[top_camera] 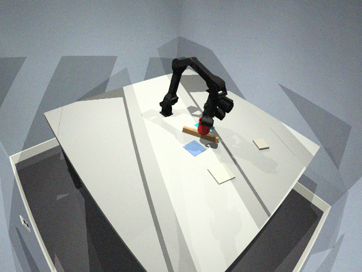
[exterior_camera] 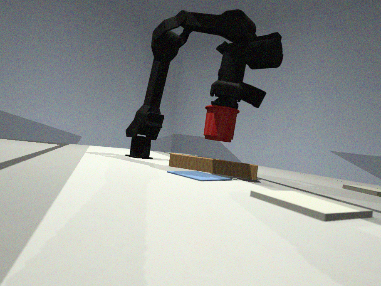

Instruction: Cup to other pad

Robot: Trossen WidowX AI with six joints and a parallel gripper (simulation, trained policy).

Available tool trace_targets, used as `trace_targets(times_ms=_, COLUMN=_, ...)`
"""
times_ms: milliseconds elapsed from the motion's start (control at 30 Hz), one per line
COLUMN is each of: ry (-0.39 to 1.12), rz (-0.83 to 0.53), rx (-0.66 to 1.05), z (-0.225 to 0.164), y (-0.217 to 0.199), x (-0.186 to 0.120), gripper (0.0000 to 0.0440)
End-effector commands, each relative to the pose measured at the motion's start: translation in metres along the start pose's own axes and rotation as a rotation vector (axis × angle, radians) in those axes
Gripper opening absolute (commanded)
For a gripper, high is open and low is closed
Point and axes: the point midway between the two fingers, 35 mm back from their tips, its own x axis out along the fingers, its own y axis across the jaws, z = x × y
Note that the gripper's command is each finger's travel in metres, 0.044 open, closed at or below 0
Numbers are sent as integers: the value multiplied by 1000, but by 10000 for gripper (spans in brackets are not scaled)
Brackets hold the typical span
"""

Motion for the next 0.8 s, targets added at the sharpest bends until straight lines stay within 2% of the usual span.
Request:
trace_targets(times_ms=0, ry=-21, rz=-9, rx=-12, z=6, y=8, x=-5, gripper=4)
trace_targets(times_ms=767, ry=-108, rz=-49, rx=-121, z=34, y=78, x=-9, gripper=0)
